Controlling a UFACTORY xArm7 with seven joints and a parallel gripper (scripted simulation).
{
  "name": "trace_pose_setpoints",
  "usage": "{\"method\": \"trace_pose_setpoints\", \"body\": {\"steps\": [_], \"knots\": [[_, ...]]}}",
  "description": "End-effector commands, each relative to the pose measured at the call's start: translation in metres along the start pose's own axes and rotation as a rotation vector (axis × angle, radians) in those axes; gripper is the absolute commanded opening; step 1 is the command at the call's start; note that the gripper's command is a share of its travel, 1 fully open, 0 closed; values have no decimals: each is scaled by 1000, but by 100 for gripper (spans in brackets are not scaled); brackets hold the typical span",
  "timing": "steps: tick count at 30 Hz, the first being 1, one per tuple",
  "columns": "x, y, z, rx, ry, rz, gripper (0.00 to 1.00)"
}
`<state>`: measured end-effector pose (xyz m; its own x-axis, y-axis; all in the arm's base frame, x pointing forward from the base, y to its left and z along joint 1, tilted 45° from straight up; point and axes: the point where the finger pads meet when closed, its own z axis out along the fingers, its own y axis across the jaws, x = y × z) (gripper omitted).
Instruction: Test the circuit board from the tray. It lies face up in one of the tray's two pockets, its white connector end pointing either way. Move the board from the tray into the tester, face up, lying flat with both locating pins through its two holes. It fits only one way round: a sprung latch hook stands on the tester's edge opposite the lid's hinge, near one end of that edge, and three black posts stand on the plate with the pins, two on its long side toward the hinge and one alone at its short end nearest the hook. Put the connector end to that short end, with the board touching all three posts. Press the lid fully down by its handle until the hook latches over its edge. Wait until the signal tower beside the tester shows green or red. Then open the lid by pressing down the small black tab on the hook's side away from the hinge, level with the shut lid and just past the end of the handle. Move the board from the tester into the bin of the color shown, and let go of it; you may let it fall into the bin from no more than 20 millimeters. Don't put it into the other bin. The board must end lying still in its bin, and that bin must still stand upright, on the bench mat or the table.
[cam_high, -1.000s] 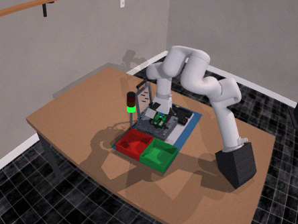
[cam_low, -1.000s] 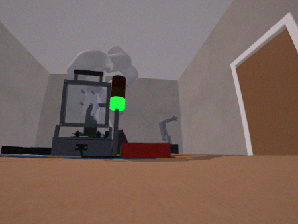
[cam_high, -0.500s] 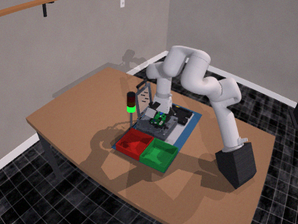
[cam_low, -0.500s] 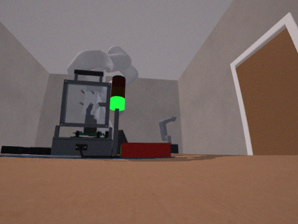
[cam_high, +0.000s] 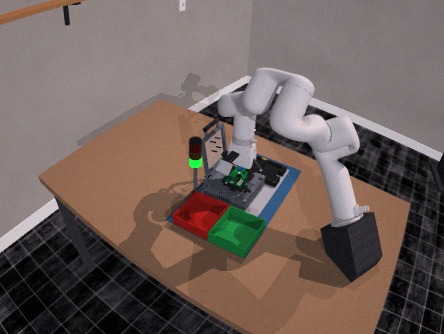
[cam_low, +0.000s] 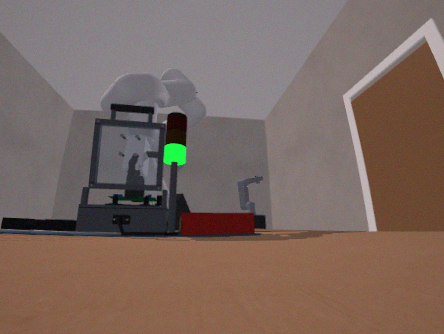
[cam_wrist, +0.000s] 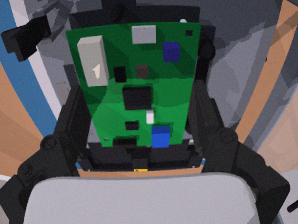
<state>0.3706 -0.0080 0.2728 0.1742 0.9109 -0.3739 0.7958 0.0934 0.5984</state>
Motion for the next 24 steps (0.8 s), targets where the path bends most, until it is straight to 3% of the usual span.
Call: {"method": "trace_pose_setpoints", "body": {"steps": [1,24], "knots": [[0,1,-1,-2,0,0,79],[0,1,-6,-2,0,0,79]]}}
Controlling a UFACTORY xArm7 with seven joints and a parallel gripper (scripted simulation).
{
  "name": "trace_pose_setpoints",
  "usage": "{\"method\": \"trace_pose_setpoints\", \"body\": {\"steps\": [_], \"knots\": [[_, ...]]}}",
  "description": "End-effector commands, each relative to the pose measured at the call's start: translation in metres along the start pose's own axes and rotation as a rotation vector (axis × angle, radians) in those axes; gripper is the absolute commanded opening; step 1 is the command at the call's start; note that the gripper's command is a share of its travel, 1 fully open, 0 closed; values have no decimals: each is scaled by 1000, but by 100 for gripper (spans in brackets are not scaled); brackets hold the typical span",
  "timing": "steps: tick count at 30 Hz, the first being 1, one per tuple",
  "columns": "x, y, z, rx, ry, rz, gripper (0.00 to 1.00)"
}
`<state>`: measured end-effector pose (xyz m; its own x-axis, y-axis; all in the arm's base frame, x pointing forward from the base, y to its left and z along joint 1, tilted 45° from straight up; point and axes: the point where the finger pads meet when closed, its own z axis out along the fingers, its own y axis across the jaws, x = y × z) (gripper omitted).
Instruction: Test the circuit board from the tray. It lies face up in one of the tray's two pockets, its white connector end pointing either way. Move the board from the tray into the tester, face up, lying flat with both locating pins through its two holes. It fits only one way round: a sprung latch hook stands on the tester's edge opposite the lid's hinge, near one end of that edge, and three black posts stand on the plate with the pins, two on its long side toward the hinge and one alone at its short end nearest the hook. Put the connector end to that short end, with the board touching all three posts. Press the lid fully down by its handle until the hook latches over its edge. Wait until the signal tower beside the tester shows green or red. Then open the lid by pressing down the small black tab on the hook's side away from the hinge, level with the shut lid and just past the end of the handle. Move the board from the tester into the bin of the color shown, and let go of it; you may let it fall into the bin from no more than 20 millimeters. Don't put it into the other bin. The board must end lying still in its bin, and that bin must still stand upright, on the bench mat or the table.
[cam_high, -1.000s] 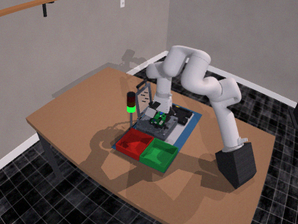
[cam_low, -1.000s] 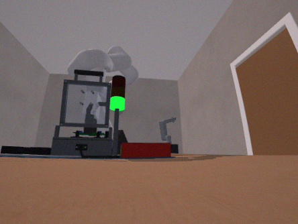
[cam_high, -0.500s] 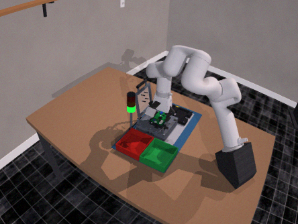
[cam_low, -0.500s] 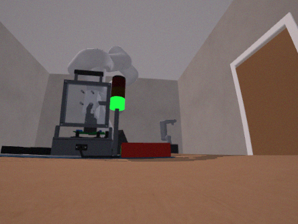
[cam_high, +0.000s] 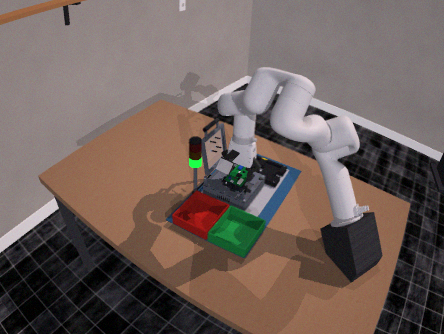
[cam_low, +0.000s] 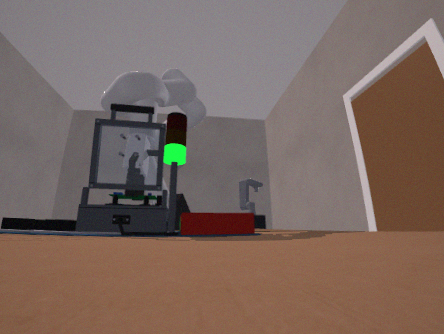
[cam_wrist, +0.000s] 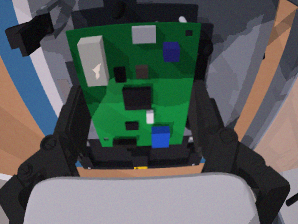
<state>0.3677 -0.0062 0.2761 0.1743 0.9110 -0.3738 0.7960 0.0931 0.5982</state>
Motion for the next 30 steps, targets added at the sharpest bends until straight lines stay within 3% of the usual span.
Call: {"method": "trace_pose_setpoints", "body": {"steps": [1,13,28,30], "knots": [[0,1,-2,-2,0,0,79],[0,1,-8,-2,0,0,79],[0,1,-62,-2,0,0,79],[0,1,-62,-2,0,0,79]]}}
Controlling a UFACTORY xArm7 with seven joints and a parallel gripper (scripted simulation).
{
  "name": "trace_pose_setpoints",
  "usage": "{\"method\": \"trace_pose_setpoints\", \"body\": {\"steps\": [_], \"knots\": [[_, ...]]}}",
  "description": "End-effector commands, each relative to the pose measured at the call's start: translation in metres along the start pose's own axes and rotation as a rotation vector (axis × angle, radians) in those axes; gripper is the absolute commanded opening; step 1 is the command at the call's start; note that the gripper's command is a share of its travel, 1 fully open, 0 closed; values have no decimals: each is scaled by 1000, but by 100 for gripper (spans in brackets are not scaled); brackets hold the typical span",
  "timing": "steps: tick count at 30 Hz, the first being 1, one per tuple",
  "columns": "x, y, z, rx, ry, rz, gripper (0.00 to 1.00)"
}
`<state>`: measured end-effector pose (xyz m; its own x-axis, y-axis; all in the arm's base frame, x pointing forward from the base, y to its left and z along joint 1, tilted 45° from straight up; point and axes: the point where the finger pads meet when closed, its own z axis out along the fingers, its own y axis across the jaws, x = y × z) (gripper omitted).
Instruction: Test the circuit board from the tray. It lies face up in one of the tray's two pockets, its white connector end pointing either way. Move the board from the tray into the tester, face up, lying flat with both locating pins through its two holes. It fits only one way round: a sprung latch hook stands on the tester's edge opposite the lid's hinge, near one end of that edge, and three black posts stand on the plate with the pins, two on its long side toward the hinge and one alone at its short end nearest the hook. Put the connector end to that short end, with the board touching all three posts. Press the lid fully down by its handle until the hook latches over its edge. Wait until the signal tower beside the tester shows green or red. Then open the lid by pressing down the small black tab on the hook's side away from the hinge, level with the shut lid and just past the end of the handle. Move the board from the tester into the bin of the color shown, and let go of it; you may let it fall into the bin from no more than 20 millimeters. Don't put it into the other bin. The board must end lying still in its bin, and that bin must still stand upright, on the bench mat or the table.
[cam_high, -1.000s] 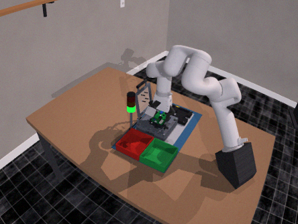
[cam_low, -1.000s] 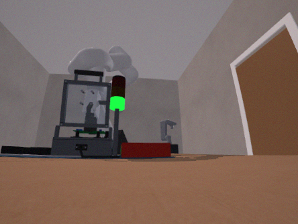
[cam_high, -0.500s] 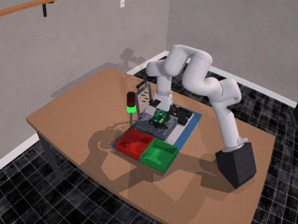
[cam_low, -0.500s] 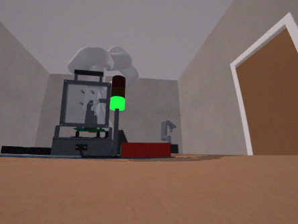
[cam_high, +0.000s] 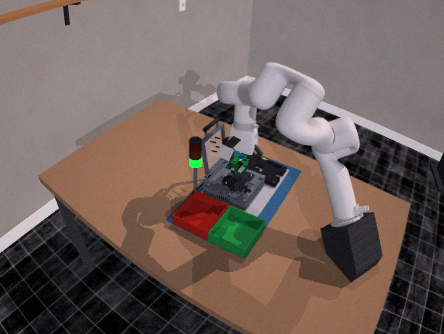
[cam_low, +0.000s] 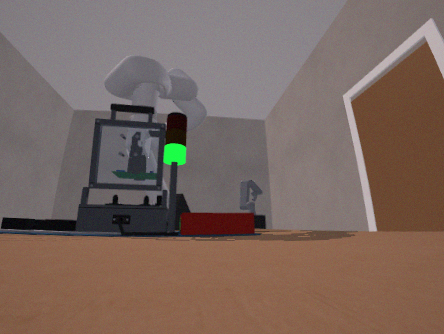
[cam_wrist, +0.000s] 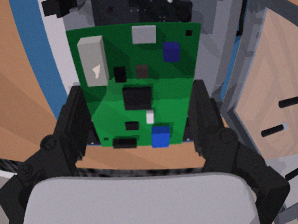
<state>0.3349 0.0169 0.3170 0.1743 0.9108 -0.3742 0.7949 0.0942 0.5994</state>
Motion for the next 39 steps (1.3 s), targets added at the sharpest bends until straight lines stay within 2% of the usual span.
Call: {"method": "trace_pose_setpoints", "body": {"steps": [1,6,11,27,34,39], "knots": [[0,0,-8,-1,1,0,79],[0,0,-21,-1,1,0,79],[0,0,-25,-1,1,0,79],[4,-2,-24,-1,1,0,79],[16,-8,-20,-1,1,0,79],[38,-20,-13,-1,1,0,79]]}}
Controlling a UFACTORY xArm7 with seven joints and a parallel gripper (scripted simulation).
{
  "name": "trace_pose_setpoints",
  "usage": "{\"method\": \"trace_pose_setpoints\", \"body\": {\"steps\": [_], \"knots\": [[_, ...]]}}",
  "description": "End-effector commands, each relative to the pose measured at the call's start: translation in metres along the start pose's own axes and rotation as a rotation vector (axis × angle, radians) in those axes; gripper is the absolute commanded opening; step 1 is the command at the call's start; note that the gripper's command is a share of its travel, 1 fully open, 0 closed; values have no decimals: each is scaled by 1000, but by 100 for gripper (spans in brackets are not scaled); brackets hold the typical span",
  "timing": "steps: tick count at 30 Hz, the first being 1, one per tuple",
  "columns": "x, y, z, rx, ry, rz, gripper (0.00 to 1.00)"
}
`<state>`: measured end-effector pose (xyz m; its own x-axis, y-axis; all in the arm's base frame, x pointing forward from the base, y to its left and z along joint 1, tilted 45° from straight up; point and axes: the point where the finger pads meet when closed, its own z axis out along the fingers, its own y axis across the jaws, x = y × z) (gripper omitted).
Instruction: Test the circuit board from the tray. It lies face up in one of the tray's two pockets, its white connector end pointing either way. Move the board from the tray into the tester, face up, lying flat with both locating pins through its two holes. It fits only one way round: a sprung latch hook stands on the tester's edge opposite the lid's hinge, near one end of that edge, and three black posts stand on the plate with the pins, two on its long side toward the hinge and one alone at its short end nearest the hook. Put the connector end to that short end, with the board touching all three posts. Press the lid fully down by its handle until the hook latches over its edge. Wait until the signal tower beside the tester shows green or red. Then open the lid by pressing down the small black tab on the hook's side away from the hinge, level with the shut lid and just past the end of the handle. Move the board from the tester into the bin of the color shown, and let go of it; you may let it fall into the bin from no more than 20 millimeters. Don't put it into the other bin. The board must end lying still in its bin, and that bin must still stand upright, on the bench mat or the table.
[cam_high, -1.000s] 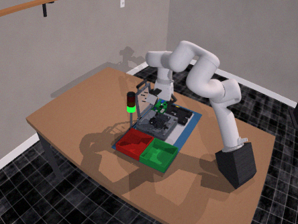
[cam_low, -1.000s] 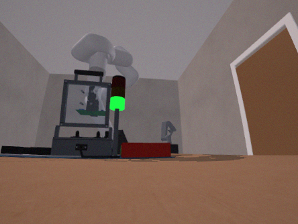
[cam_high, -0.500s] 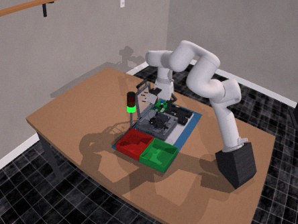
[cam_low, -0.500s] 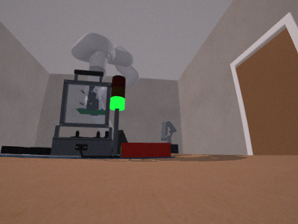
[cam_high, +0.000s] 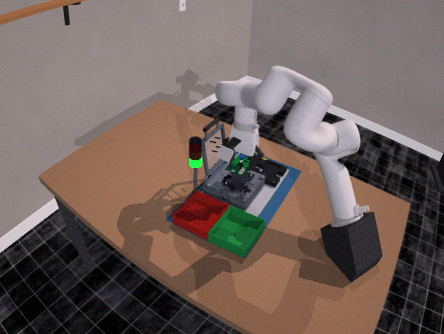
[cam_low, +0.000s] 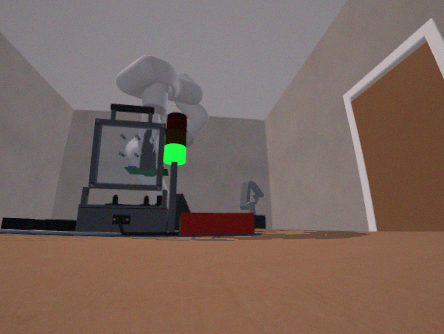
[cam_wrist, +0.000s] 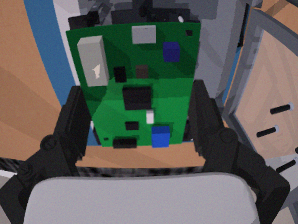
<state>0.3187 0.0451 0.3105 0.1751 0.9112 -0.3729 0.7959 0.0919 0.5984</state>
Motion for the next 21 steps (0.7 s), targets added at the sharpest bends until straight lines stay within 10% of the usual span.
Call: {"method": "trace_pose_setpoints", "body": {"steps": [1,21], "knots": [[18,-8,5,-3,0,-1,79],[137,-71,41,-3,0,-1,79]]}}
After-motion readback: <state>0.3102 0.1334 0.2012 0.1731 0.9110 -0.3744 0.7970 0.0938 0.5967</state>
